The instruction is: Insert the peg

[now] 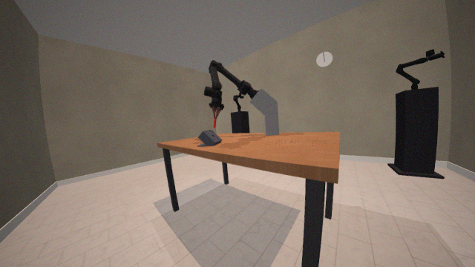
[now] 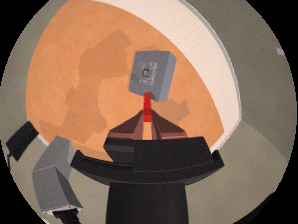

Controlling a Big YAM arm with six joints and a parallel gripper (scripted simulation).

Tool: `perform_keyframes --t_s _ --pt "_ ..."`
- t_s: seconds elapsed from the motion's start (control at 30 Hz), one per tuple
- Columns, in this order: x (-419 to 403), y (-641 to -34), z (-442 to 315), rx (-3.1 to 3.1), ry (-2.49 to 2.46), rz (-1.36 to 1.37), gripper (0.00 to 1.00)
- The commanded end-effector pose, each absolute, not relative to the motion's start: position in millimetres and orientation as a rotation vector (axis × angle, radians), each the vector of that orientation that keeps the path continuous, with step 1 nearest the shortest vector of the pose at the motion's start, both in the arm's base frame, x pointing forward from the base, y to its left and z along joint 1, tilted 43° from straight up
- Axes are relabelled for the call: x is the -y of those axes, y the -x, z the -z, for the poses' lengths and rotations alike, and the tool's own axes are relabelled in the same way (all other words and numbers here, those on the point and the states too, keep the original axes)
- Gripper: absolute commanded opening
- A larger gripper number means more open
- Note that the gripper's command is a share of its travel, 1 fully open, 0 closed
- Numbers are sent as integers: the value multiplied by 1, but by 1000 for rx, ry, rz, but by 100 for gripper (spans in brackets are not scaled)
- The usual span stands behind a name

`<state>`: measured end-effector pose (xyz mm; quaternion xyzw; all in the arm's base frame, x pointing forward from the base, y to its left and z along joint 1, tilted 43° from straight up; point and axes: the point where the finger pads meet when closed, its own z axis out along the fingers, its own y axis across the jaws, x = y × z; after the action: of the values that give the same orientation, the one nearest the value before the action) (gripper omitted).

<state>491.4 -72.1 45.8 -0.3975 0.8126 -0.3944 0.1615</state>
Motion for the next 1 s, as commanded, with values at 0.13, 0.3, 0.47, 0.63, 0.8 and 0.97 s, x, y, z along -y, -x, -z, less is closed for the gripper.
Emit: perform_keyframes --t_s 0.13,0.3,0.47,0.63,0.8,0.97 --pt "49 -518 -66 -2225 1142 1152 0" --pt "46 -523 -61 -2209 1146 1182 0" --pt "43 -529 -59 -2184 1140 1222 0" --pt "39 -535 -57 -2159 1132 1261 0" --pt "37 -538 -56 -2145 1127 1284 0" --pt "34 -542 -53 -2121 1117 1322 0"
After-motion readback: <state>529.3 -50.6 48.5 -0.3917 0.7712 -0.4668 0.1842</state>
